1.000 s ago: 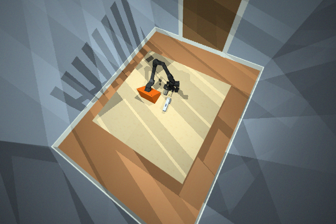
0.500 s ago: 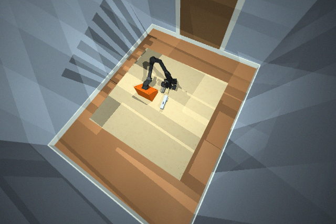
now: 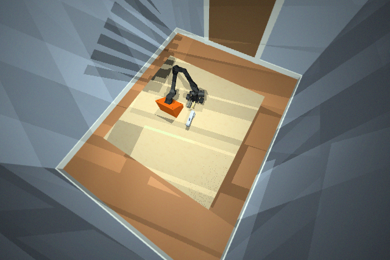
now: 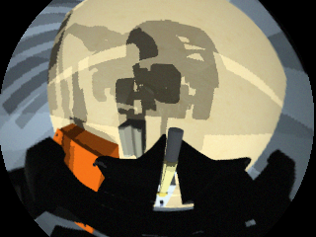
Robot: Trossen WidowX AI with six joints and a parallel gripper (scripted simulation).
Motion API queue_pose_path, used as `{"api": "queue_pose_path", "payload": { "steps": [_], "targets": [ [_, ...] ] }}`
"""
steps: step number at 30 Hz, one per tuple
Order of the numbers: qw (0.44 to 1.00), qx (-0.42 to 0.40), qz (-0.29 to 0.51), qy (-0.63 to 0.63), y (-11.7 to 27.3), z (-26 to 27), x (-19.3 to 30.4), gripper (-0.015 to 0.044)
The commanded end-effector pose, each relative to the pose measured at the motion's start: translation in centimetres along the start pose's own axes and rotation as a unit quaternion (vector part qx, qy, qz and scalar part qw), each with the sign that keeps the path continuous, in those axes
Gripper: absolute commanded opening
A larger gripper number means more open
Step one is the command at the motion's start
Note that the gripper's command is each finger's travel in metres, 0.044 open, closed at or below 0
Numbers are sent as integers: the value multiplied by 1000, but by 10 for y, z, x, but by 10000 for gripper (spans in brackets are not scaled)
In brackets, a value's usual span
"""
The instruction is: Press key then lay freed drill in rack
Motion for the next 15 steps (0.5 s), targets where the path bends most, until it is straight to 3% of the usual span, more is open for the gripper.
{"api": "queue_pose_path", "payload": {
  "steps": [1,15],
  "targets": [
    [1000,2,0,-1,1,7,-4,0],
    [1000,1,0,-2,2,29,-17,0]
  ]
}}
Point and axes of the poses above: the point midway between the two fingers, 35 mm back from their tips, its own y axis back along the fingers, its own z axis across the jaws, x = y × z, the point moved 9 cm from there along y, back along the fingers, and after that the axes turned 13 degrees about y, right-handed, at the moved point
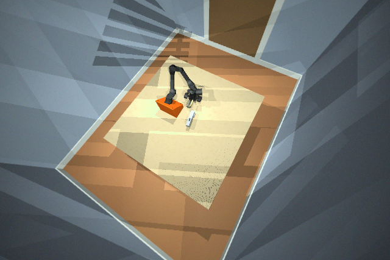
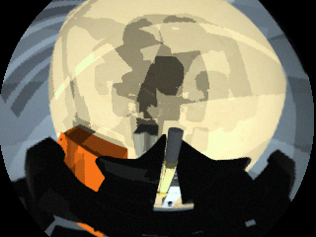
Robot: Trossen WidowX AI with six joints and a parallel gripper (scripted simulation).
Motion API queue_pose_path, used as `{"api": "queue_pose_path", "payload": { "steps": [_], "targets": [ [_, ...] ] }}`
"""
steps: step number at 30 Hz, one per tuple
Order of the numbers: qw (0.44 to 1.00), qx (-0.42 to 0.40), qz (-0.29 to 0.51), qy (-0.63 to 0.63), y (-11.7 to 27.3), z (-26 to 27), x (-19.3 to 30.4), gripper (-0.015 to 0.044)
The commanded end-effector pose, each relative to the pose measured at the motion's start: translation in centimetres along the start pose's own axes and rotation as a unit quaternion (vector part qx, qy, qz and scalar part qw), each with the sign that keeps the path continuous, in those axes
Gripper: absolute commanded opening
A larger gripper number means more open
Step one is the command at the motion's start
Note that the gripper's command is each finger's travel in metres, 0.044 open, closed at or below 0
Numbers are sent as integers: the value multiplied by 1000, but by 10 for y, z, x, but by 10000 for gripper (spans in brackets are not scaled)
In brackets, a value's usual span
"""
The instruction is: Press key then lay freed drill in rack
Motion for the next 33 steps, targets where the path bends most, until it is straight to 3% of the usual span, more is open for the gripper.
{"api": "queue_pose_path", "payload": {
  "steps": [1,20,33],
  "targets": [
    [1000,1,3,-2,1,7,-4,0],
    [1000,1,2,-2,4,34,-18,0],
    [1000,1,2,-3,-17,32,-19,0]
  ]
}}
Point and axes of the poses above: the point midway between the two fingers, 35 mm back from their tips, its own y axis back along the fingers, its own z axis across the jaws, x = y × z, the point moved 9 cm from there along y, back along the fingers, and after that the axes turned 13 degrees about y, right-handed, at the moved point
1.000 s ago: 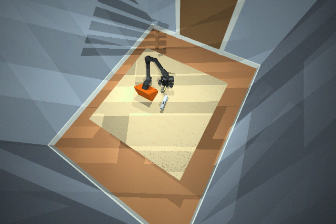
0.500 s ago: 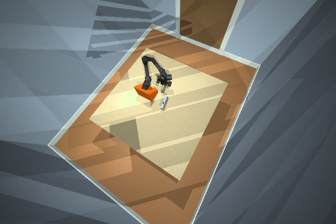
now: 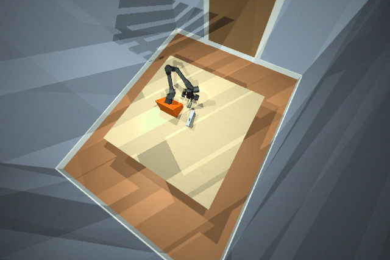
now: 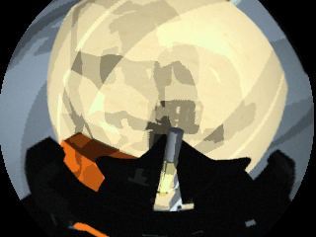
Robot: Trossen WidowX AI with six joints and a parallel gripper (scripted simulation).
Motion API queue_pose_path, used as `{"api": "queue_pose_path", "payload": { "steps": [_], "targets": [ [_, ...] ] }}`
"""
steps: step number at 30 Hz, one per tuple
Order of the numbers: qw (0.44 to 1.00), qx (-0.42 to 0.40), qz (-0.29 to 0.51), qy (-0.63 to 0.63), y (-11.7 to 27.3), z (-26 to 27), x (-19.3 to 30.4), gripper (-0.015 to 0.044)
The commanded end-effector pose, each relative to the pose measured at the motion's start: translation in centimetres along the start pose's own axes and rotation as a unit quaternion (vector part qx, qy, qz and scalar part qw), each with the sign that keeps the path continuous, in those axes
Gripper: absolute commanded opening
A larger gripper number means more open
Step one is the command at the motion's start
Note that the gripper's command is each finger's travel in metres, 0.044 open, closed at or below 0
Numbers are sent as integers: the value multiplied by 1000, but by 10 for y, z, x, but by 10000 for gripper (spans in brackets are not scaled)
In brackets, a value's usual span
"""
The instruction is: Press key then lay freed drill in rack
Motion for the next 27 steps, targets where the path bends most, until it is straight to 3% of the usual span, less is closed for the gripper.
{"api": "queue_pose_path", "payload": {
  "steps": [1,27],
  "targets": [
    [1000,-4,4,-7,-7,2,3,0],
    [1000,-4,3,-7,-32,2,2,0]
  ]
}}
Point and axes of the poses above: the point midway between the two fingers, 35 mm back from their tips, its own y axis back along the fingers, its own z axis across the jaws, x = y × z, the point moved 9 cm from there along y, back along the fingers, and after that the axes turned 13 degrees about y, right-handed, at the moved point
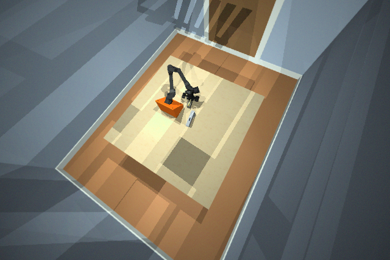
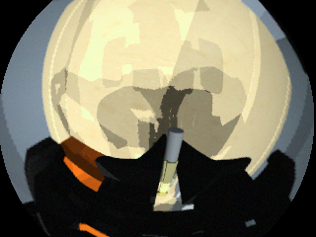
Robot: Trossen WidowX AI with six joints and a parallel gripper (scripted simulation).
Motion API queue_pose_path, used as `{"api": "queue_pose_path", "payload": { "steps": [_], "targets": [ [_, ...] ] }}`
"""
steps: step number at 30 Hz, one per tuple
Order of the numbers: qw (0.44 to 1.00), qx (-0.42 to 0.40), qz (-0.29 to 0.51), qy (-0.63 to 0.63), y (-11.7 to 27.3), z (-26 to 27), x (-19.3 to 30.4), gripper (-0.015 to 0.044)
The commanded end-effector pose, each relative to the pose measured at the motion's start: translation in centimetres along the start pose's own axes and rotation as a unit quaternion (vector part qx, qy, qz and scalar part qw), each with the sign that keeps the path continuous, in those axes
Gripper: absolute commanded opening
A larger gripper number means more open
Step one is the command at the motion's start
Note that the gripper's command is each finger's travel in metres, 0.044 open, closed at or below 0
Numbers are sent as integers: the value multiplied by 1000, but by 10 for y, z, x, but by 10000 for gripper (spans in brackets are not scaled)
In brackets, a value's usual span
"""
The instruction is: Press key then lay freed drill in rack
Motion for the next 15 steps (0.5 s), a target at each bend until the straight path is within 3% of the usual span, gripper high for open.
{"api": "queue_pose_path", "payload": {
  "steps": [1,14,15],
  "targets": [
    [1000,-3,4,-6,-6,1,2,0],
    [1000,-3,4,-6,-13,4,5,0],
    [1000,0,-4,0,-10,2,1,26]
  ]
}}
Point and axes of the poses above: the point midway between the two fingers, 35 mm back from their tips, its own y axis back along the fingers, its own z axis across the jaws, x = y × z, the point moved 9 cm from there along y, back along the fingers, and after that the axes turned 13 degrees about y, right-handed, at the moved point
